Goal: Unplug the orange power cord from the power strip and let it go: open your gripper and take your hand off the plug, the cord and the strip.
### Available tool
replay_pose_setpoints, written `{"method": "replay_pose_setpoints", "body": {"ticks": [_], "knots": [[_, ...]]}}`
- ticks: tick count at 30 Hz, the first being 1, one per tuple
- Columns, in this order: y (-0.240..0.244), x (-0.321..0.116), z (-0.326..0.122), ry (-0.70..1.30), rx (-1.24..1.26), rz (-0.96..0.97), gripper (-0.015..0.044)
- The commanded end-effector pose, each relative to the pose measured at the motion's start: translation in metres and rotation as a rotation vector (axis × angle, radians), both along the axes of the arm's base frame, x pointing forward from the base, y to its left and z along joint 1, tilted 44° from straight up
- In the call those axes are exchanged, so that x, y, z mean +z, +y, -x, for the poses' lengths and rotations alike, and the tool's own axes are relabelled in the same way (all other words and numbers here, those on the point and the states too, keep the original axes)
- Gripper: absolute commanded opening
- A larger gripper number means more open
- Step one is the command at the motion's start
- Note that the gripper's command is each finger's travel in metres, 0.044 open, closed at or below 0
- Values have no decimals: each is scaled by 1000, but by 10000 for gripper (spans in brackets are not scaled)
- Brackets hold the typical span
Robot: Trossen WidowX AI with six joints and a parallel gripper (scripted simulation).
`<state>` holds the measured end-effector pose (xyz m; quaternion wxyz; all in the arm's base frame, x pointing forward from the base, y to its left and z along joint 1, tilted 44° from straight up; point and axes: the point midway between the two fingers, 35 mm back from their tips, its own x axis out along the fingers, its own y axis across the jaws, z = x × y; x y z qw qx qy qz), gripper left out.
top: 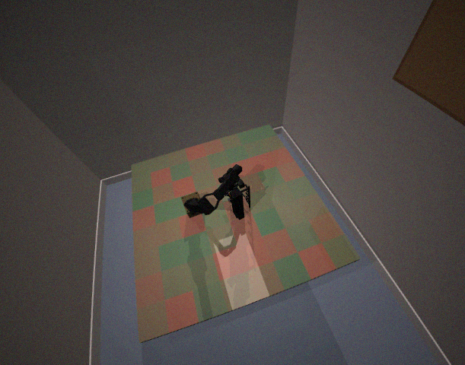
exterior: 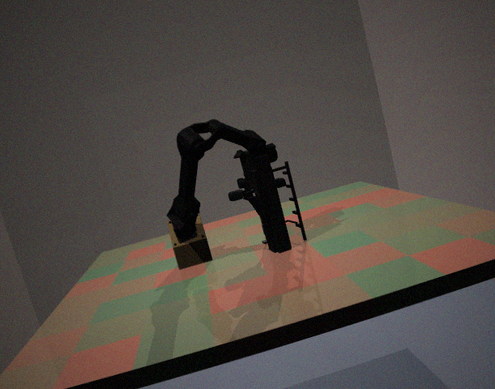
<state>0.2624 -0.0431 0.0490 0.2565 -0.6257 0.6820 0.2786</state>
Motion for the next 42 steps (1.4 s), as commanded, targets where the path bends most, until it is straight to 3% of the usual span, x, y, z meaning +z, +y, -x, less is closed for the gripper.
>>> {"method": "replay_pose_setpoints", "body": {"ticks": [1, 18, 24, 42], "knots": [[22, -15, -2, 2, 11, -55, 0], [45, -30, 0, 3, 12, -55, 0], [30, -24, 0, -5, -11, -47, 157], [37, -18, -1, 5, 12, -48, 160]]}}
